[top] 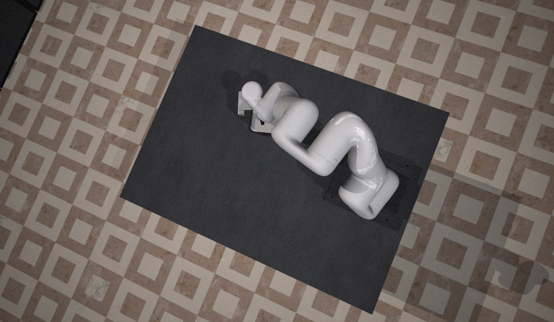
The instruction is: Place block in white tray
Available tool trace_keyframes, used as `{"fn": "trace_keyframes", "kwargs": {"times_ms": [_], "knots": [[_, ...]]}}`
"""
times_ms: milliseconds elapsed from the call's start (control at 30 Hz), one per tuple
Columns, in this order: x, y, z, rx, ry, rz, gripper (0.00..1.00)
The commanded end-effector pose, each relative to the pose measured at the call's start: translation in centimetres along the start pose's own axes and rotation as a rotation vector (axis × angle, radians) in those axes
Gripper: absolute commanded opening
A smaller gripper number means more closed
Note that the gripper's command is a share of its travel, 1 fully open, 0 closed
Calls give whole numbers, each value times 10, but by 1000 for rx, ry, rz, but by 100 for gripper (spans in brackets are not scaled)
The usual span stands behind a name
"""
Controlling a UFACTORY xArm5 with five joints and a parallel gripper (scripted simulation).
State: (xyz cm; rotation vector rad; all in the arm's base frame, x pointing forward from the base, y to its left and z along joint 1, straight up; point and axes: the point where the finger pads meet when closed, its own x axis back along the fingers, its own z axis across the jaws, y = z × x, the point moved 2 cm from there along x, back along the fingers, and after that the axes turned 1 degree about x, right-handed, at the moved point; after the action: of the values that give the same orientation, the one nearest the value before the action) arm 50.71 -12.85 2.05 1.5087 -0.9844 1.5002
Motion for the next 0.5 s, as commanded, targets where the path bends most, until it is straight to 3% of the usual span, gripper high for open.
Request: {"fn": "trace_keyframes", "kwargs": {"times_ms": [0,467], "knots": [[-7,-2,1,0,3,4,0],[-10,-2,1,0,3,4,0]]}}
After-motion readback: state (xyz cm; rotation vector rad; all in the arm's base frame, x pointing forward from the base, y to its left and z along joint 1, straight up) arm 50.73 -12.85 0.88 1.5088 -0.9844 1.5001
